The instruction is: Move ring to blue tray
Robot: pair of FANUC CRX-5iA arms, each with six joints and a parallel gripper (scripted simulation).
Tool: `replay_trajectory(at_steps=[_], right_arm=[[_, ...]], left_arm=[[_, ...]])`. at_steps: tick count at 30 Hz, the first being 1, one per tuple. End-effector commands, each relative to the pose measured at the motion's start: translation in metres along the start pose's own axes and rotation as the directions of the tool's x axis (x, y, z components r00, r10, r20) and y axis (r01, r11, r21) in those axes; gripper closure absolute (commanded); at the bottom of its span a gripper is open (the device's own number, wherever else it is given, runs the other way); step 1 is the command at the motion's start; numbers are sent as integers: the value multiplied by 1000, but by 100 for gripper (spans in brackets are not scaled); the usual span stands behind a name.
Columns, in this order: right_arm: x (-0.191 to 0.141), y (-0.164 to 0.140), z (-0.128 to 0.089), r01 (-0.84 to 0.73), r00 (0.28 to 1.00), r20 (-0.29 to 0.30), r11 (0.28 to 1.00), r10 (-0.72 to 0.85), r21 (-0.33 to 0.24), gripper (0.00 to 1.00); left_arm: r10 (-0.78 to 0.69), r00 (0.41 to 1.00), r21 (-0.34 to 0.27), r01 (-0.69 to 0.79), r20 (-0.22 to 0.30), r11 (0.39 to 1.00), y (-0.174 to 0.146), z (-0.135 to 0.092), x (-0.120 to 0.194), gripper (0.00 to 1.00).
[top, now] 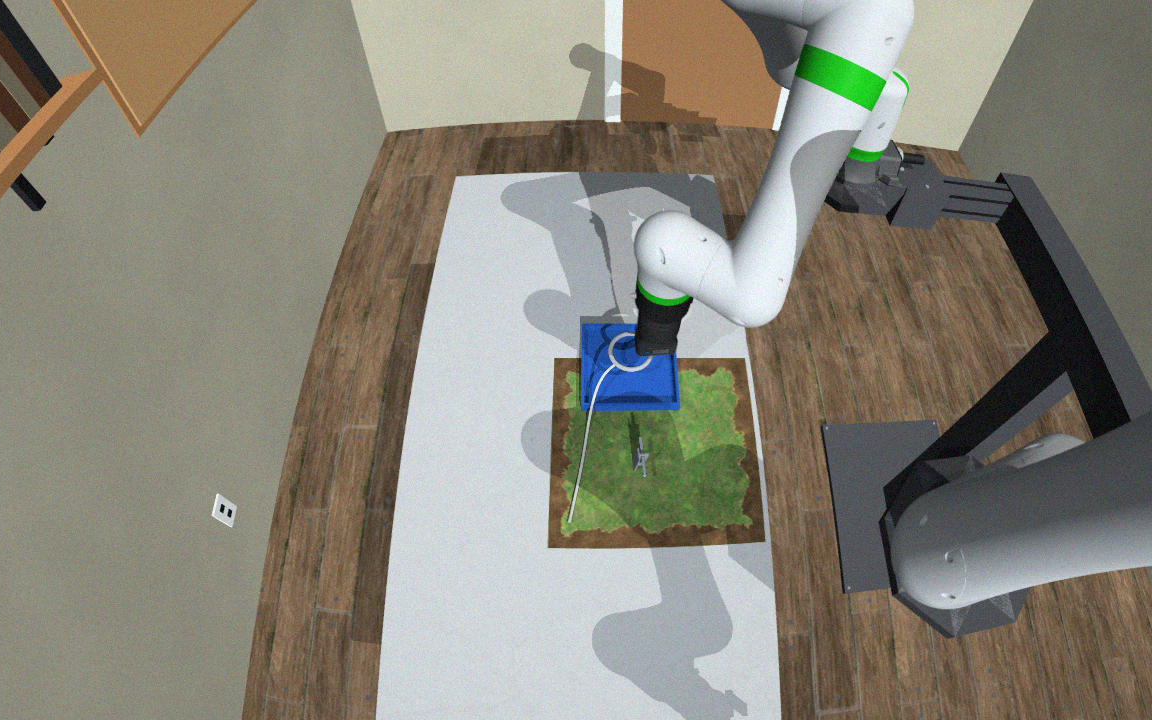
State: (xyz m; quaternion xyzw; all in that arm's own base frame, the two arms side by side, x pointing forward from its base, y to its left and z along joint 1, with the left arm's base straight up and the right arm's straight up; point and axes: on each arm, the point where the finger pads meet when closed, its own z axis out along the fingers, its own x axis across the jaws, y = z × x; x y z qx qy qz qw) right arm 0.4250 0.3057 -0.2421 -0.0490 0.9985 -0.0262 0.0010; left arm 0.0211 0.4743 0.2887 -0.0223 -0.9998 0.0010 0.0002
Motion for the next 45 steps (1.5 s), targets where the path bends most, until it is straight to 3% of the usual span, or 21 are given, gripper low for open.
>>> replay_trajectory(at_steps=[1,26,45], right_arm=[[-1,1,-1,0,1000,2,1000,0,-1,100],[-1,1,1,0,1000,2,1000,0,-1,100],[-1,2,19,0,1000,2,1000,0,-1,100]], left_arm=[[0,1000,-2,0,0,1000,0,-1,0,0],[0,1000,-2,0,0,1000,0,-1,0,0],[0,1000,-2,0,0,1000,0,-1,0,0]])
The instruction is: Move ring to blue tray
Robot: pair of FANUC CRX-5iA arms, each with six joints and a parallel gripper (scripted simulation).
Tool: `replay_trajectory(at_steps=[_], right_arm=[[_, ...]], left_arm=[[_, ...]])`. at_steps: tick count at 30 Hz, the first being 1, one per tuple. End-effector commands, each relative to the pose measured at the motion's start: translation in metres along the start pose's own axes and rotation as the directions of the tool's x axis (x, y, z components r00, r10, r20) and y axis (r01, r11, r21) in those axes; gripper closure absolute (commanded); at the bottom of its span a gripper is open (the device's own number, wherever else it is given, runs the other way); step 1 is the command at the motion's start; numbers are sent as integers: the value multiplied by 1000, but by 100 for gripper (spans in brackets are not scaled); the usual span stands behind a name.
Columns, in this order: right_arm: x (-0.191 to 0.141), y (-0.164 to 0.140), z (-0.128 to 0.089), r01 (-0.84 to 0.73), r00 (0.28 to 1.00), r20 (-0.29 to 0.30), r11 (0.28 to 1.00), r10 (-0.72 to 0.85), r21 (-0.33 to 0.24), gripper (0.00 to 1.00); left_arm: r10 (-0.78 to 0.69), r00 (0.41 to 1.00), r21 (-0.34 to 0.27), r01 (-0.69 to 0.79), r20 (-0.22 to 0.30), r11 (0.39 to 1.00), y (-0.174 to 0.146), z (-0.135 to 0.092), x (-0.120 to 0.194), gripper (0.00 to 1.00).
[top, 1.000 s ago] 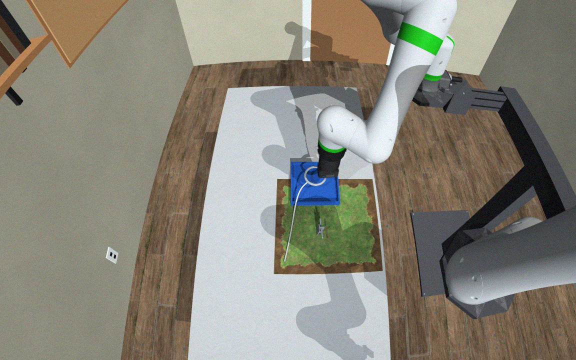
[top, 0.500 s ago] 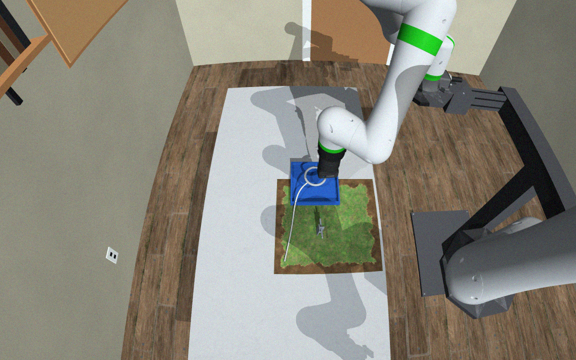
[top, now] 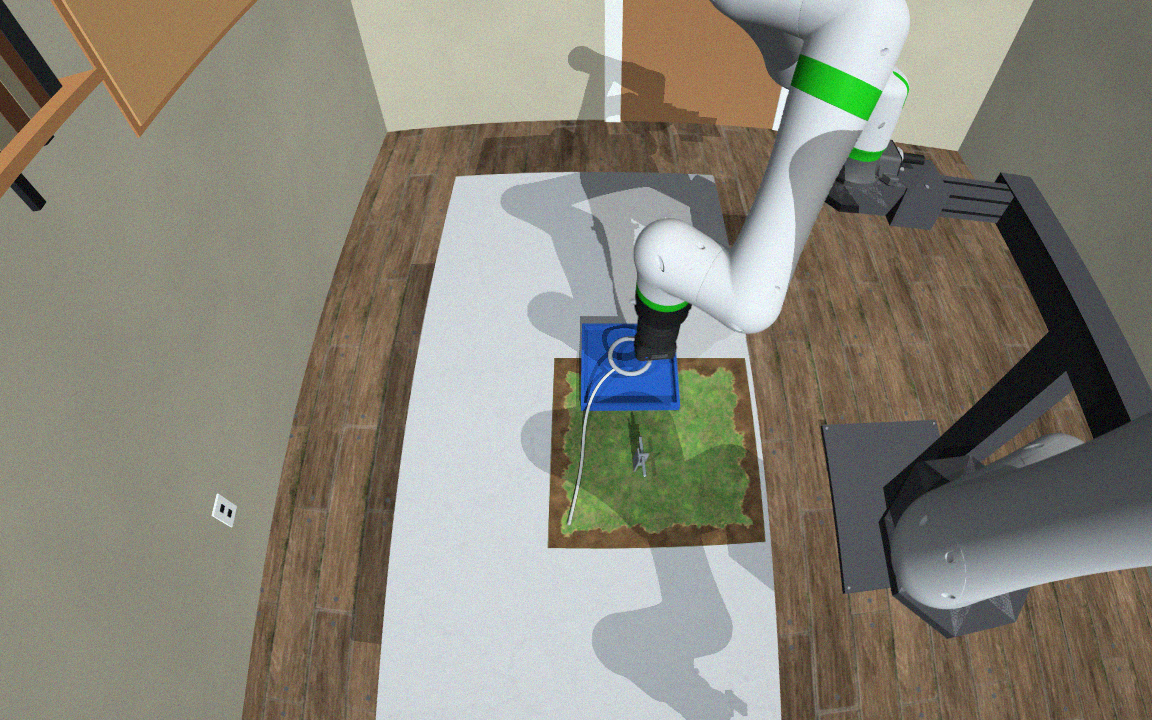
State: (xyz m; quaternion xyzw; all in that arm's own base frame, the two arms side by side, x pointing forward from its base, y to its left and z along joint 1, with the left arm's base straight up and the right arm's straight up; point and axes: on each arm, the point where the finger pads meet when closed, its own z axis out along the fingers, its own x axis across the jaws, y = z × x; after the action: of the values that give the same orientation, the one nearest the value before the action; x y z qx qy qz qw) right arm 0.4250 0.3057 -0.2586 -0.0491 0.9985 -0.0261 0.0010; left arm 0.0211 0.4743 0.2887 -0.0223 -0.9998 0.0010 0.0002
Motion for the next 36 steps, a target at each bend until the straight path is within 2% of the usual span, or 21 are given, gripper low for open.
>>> replay_trajectory(at_steps=[1,21,36], right_arm=[[-1,1,4,0,1000,2,1000,0,-1,100],[-1,2,27,0,1000,2,1000,0,-1,100],[-1,2,32,0,1000,2,1000,0,-1,100]], left_arm=[[0,1000,-2,0,0,1000,0,-1,0,0],[0,1000,-2,0,0,1000,0,-1,0,0],[0,1000,-2,0,0,1000,0,-1,0,0]])
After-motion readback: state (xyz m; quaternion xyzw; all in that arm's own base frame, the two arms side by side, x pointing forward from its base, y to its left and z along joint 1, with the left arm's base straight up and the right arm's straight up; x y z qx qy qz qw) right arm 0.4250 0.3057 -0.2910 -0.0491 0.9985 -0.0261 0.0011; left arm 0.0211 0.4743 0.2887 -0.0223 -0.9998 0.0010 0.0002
